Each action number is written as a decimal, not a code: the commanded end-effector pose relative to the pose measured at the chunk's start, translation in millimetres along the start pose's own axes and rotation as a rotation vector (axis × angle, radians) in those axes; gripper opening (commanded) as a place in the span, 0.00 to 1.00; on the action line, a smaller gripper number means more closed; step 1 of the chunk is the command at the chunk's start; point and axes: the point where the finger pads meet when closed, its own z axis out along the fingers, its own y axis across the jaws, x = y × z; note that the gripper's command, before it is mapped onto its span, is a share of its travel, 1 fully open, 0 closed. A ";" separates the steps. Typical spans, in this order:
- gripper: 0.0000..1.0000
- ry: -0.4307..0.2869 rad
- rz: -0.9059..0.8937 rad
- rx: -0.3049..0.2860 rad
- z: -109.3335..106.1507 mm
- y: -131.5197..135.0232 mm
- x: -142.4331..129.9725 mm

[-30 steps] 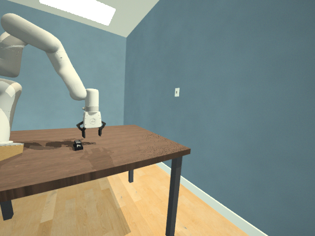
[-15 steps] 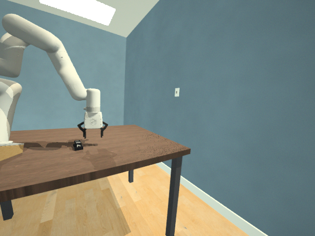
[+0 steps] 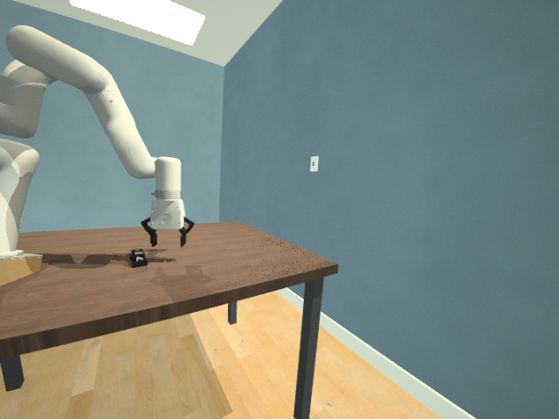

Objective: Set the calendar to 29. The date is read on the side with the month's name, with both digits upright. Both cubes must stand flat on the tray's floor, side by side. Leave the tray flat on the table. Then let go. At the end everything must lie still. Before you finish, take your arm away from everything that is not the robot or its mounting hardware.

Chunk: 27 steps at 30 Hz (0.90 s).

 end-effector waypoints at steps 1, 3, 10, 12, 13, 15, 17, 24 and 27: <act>1.00 -0.004 0.133 -0.004 -1.0 11.2 -12.9; 1.00 -0.004 0.133 -0.004 -1.0 13.5 -16.1; 1.00 -0.004 0.133 -0.004 0.4 13.5 -16.1; 1.00 -0.004 0.133 -0.004 2.1 13.5 -16.1; 1.00 -0.004 0.133 -0.004 3.2 13.5 -16.1; 1.00 -0.004 0.133 -0.004 5.3 13.5 -16.1; 1.00 -0.004 0.133 -0.004 7.3 13.6 -16.1; 1.00 -0.004 0.133 -0.004 9.6 13.6 -16.1; 1.00 -0.004 0.133 -0.004 9.6 13.6 -16.1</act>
